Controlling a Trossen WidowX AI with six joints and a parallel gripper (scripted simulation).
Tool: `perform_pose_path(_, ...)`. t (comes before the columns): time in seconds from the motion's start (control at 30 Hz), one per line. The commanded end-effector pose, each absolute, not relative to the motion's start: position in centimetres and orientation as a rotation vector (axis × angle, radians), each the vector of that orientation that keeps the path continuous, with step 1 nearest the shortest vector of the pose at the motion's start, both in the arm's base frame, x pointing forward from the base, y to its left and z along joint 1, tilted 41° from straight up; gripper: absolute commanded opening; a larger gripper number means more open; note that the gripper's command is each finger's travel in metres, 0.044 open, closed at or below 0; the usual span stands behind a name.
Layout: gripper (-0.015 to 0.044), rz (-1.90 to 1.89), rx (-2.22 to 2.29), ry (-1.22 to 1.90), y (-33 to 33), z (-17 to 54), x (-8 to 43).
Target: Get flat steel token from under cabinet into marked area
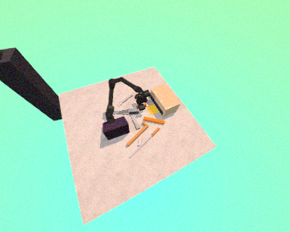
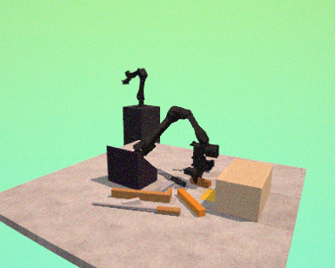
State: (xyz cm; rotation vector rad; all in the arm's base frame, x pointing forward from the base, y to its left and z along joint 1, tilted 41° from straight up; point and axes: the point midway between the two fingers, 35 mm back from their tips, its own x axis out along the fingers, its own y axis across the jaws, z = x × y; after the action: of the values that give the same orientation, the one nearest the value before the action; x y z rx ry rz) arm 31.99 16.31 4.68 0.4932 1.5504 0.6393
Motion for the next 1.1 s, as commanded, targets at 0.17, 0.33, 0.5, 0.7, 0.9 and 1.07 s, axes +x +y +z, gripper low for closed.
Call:
perform_pose_path(0.17, 0.0000, 0.644, 0.492, 1.546, 16.5, 4.7, 33.1)
perform_pose_path(0.33, 0.0000, 0.644, 0.492, 1.545, 16.5, 4.7, 33.6)
perform_pose_path(0.5, 0.0000, 0.644, 0.492, 1.545, 16.6, 4.7, 34.1)
perform_pose_path(0.7, 0.0000, 0.644, 0.492, 1.545, 16.6, 4.8, 34.6)
perform_pose_path(0.9, 0.0000, 0.645, 0.492, 1.544, 16.7, 4.8, 35.2)
perform_pose_path(1.07, 0.0000, 0.645, 0.492, 1.544, 16.8, 4.8, 35.7)
